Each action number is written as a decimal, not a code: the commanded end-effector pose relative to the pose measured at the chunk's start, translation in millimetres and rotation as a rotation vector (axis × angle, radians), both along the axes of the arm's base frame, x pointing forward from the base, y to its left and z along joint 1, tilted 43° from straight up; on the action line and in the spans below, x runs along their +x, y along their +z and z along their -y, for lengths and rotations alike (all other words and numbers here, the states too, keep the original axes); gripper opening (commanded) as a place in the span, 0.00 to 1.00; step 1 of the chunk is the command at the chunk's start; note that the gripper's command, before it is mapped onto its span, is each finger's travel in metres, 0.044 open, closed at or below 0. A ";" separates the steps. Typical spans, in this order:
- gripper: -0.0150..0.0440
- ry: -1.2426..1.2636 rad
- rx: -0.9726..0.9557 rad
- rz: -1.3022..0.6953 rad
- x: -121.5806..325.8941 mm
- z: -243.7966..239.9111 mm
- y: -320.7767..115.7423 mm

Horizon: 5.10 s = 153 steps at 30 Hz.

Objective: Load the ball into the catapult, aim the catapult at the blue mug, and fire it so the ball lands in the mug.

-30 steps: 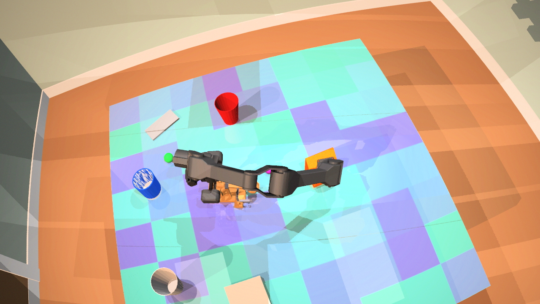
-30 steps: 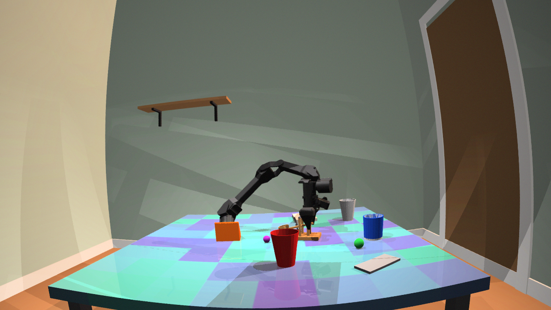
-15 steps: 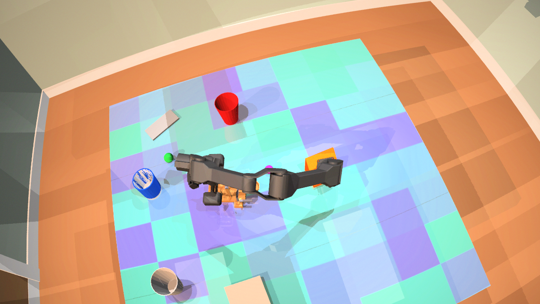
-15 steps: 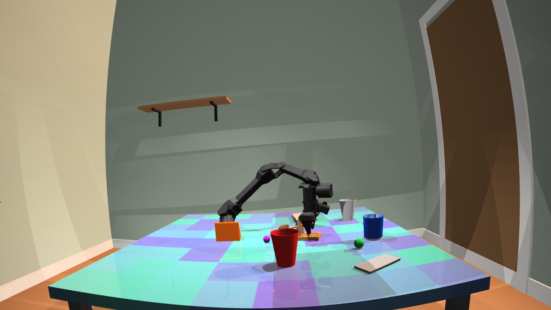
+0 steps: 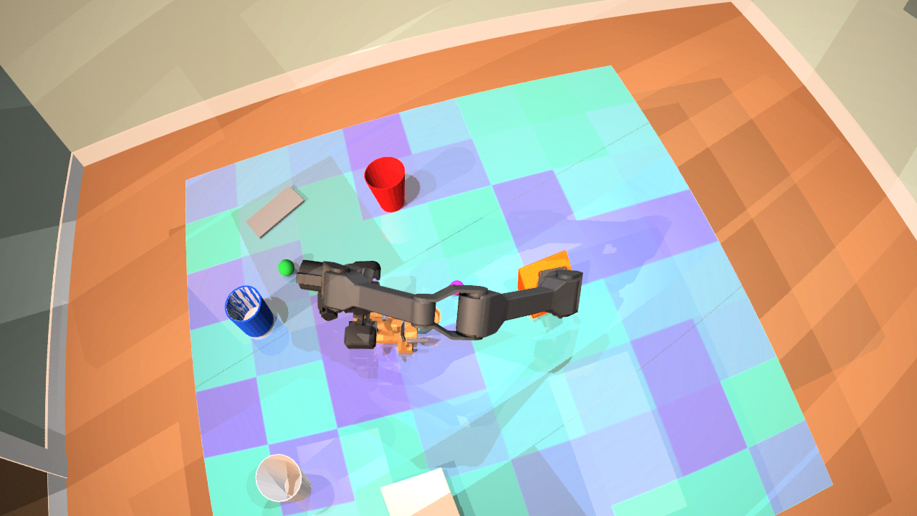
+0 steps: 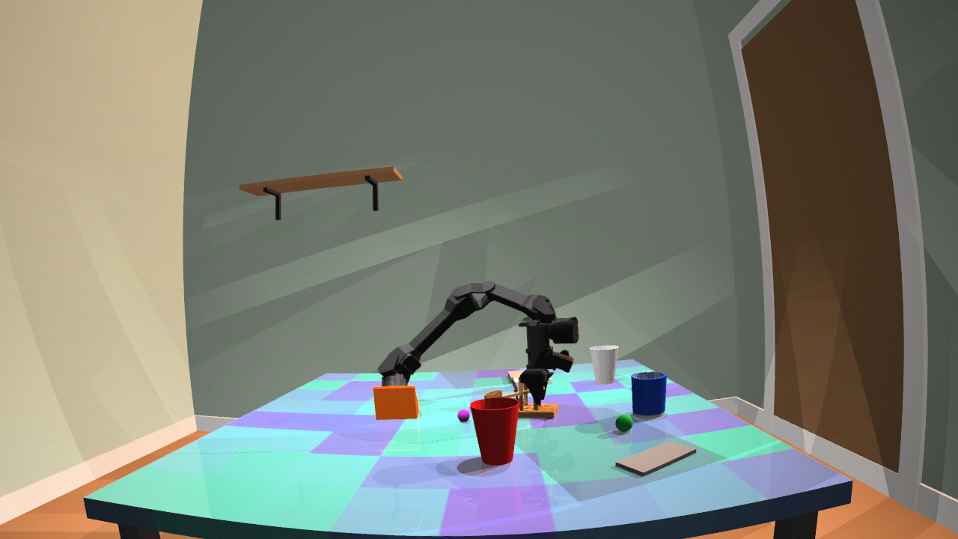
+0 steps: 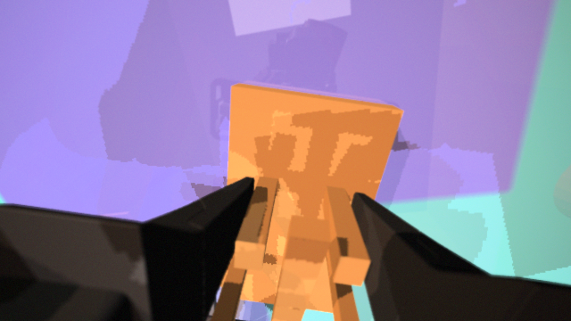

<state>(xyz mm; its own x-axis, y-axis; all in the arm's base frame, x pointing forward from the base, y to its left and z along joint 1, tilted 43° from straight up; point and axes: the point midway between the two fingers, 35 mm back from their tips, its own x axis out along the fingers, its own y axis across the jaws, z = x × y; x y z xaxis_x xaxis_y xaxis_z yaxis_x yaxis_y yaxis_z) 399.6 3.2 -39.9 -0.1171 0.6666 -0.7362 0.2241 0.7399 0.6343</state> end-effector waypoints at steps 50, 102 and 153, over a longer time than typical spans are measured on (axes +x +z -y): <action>0.30 0.006 -0.002 -0.005 1.2 1.0 1.7; 0.76 0.078 -0.016 0.116 -84.3 95.7 39.9; 0.76 0.206 0.033 0.179 -200.3 29.5 -29.8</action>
